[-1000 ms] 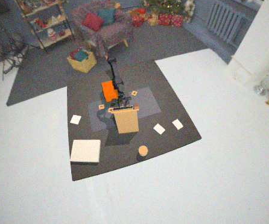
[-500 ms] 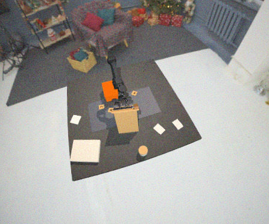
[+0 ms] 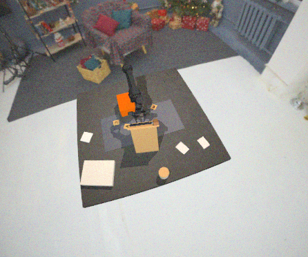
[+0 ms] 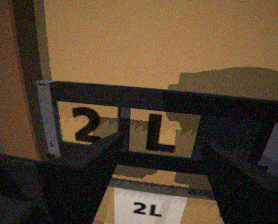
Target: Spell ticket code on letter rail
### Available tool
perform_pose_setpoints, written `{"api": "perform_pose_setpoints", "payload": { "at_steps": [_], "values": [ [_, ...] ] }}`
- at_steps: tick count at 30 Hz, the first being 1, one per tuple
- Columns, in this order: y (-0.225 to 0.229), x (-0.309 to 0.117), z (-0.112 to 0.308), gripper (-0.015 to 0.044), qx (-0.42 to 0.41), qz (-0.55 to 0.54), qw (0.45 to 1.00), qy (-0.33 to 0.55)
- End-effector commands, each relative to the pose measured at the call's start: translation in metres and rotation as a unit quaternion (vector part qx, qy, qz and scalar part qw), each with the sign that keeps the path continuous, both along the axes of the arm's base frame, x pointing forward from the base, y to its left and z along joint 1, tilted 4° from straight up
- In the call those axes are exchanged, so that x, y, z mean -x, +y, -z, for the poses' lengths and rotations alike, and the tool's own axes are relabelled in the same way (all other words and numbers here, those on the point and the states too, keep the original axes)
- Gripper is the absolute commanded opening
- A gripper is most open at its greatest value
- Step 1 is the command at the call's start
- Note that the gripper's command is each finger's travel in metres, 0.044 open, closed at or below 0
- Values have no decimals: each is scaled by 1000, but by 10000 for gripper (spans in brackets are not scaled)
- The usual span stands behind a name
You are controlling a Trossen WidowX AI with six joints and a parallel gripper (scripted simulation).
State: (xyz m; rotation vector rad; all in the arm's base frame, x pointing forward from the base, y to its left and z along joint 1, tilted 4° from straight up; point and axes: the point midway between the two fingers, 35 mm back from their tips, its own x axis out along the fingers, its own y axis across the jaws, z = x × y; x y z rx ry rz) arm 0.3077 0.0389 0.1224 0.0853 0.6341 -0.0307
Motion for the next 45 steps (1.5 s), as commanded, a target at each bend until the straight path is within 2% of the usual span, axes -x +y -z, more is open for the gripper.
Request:
{"api": "perform_pose_setpoints", "payload": {
  "at_steps": [1, 45],
  "values": [
    [0, 1, -3, 295, -1, 3, 1000, -2],
    [1, 21, -13, 295, -1, 3, 1000, -1]
  ]
}}
